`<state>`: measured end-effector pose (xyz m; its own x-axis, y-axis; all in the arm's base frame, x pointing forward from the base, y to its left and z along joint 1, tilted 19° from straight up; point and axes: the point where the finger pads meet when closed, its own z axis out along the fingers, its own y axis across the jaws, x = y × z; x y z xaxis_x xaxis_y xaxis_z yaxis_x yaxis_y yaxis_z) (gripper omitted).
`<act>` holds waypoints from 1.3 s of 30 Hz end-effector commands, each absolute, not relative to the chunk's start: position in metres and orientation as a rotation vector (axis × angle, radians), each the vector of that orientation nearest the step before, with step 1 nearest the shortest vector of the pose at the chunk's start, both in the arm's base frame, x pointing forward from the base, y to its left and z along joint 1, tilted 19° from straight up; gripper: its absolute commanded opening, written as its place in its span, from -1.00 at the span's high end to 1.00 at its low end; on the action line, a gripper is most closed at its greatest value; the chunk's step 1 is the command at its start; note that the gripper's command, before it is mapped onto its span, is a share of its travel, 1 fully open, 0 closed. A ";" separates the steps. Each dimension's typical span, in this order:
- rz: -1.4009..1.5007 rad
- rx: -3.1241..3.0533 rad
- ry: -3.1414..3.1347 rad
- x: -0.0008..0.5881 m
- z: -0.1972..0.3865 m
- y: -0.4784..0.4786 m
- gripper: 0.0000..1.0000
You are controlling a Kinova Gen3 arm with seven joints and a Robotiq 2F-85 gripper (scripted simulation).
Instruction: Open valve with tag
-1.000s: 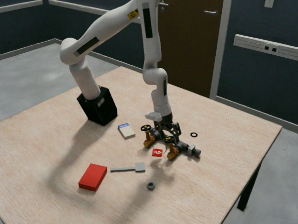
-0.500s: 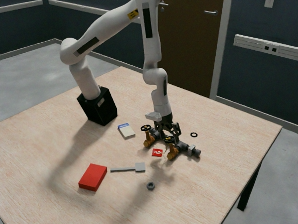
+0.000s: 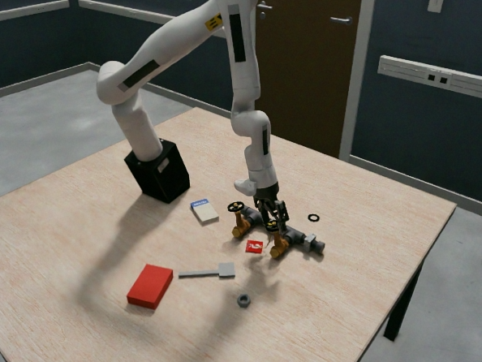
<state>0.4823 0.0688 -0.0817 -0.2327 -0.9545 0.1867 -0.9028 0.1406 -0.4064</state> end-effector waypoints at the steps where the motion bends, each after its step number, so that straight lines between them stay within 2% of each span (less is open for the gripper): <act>1: -0.657 -1.703 2.377 0.483 -0.081 0.069 -1.00; 7: -0.622 -1.423 2.510 0.483 -0.081 0.069 -1.00; 18: -0.459 -0.400 2.745 0.483 -0.081 0.069 -1.00; 20: -0.459 -0.400 2.745 0.483 -0.081 0.069 -1.00; 35: -0.166 0.964 2.510 0.483 -0.081 0.069 -1.00; 39: -0.132 1.097 2.450 0.483 -0.081 0.069 -1.00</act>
